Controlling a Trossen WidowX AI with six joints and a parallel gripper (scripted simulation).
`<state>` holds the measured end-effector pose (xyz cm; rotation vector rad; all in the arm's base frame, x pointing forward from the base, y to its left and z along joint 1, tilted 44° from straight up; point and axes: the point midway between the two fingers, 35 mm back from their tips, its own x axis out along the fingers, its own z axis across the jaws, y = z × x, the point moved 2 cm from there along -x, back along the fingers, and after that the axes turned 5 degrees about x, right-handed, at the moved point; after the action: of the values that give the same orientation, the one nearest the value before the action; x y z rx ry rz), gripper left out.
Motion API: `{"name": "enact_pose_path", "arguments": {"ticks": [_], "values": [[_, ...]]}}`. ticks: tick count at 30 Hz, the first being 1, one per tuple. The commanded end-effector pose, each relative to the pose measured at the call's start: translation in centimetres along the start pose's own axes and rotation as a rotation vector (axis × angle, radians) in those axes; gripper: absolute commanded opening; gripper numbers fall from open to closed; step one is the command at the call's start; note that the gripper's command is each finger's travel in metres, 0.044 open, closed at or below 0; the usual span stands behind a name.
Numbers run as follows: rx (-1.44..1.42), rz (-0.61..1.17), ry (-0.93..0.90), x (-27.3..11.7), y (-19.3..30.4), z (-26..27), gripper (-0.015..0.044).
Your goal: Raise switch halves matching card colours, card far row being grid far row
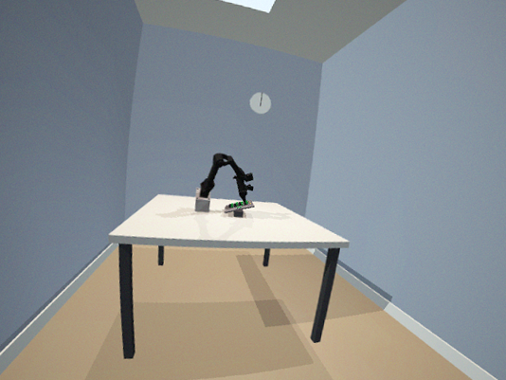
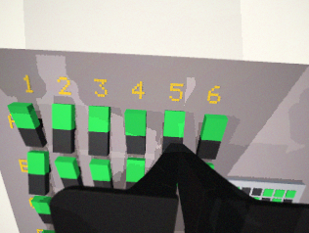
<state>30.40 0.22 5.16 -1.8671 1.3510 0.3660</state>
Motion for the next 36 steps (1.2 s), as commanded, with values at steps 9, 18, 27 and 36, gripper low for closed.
{"name": "enact_pose_path", "arguments": {"ticks": [9,18,27,36], "values": [[-0.009,0.007,-0.004,0.3,0.24,0.15,0.0],[-0.009,0.007,-0.004,0.42,0.24,0.15,0.0],[-0.009,0.007,-0.004,0.54,0.25,0.15,0.0],[-0.001,0.002,-0.001,0.27,0.01,0.03,0.0]]}}
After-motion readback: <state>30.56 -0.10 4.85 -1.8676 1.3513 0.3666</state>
